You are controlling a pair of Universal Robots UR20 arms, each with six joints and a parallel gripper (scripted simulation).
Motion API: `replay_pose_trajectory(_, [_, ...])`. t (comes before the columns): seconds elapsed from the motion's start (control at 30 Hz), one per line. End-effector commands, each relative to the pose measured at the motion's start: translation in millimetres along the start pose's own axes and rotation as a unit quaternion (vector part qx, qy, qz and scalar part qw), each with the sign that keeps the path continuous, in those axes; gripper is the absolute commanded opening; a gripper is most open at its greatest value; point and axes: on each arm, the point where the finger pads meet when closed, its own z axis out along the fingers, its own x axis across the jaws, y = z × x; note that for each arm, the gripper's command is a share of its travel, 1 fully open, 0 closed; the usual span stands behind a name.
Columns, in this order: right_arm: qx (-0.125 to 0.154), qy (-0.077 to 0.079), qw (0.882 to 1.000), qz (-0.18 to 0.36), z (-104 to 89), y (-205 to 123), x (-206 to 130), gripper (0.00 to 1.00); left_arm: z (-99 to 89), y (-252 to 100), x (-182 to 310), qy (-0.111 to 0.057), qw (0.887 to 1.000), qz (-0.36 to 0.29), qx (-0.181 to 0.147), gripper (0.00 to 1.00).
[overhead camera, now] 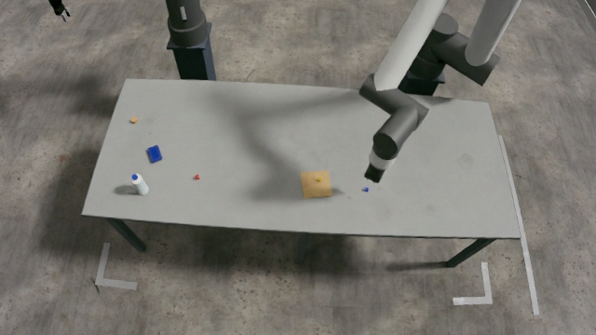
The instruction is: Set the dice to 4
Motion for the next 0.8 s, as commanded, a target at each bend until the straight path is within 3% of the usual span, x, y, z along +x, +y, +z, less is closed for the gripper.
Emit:
replay_pose_trajectory(0.0, [0.000, 0.000, 1.000, 0.000, -0.6, 0, 0, 1.00, -0.3, 3, 0, 0.001, 1.000, 0.000, 0.030, 0.64])
replay_pose_trajectory(0.03, [0.000, 0.000, 1.000, 0.000, -0.6, 0, 0, 1.00, -0.3, 3, 0, 0.001, 1.000, 0.000, 0.030, 0.64])
replay_pose_trajectory(0.07, [0.000, 0.000, 1.000, 0.000, -0.6, 0, 0, 1.00, -0.3, 3, 0, 0.001, 1.000, 0.000, 0.030, 1.00])
replay_pose_trajectory(0.43, [0.000, 0.000, 1.000, 0.000, -0.6, 0, 0, 1.00, 0.2, 2, 0, 0.001, 1.000, 0.000, 0.030, 1.00])
replay_pose_trajectory(0.63, [0.000, 0.000, 1.000, 0.000, -0.6, 0, 0, 1.00, 43.8, -12, 0, 0.002, 0.999, -0.024, 0.030, 1.00])
replay_pose_trajectory(0.7, [0.000, 0.000, 1.000, 0.000, -0.6, 0, 0, 1.00, 47.4, -13, 0, 0.002, 0.999, -0.026, 0.030, 1.00])
replay_pose_trajectory(0.73, [0.000, 0.000, 1.000, 0.000, -0.6, 0, 0, 1.00, 47.4, -13, 0, 0.002, 0.999, -0.026, 0.030, 0.64])
replay_pose_trajectory(0.77, [0.000, 0.000, 1.000, 0.000, -0.6, 0, 0, 1.00, 47.4, -13, 0, 0.002, 0.999, -0.026, 0.030, 0.64])
